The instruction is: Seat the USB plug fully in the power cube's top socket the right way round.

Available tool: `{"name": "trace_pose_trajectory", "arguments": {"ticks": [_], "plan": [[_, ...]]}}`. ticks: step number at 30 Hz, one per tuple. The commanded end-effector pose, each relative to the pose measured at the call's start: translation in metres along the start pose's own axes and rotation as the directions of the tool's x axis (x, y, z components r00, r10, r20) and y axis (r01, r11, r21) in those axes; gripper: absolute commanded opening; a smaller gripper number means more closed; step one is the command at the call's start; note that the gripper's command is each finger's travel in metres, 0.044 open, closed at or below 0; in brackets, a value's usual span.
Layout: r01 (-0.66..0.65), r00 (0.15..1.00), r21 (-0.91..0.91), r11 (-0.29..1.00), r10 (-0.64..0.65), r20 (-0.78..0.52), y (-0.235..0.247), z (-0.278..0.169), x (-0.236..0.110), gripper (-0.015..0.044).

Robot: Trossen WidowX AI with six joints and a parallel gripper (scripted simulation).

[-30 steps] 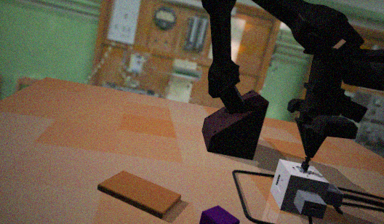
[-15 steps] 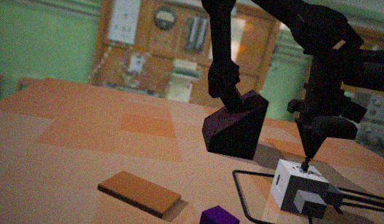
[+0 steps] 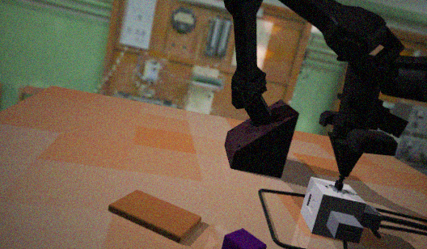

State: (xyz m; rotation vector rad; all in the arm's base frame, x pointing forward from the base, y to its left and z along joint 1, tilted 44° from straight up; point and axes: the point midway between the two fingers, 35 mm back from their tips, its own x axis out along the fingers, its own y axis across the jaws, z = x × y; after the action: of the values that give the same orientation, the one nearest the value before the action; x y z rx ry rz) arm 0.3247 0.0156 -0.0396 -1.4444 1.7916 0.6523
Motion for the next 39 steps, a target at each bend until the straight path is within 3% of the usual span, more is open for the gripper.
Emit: {"name": "trace_pose_trajectory", "arguments": {"ticks": [1,30,34,39], "plan": [[-0.001,1.000,-0.004,1.000,0.001,-0.006,0.0001,-0.0009,0.0031,0.0000],[-0.001,1.000,-0.004,1.000,0.001,-0.006,0.0001,-0.0009,0.0031,0.0000],[0.001,1.000,0.000,1.000,-0.001,0.001,0.0000,0.0002,0.0003,0.0095],[0.001,1.000,0.000,1.000,-0.001,0.001,0.0000,0.0002,0.0003,0.0095]]}}
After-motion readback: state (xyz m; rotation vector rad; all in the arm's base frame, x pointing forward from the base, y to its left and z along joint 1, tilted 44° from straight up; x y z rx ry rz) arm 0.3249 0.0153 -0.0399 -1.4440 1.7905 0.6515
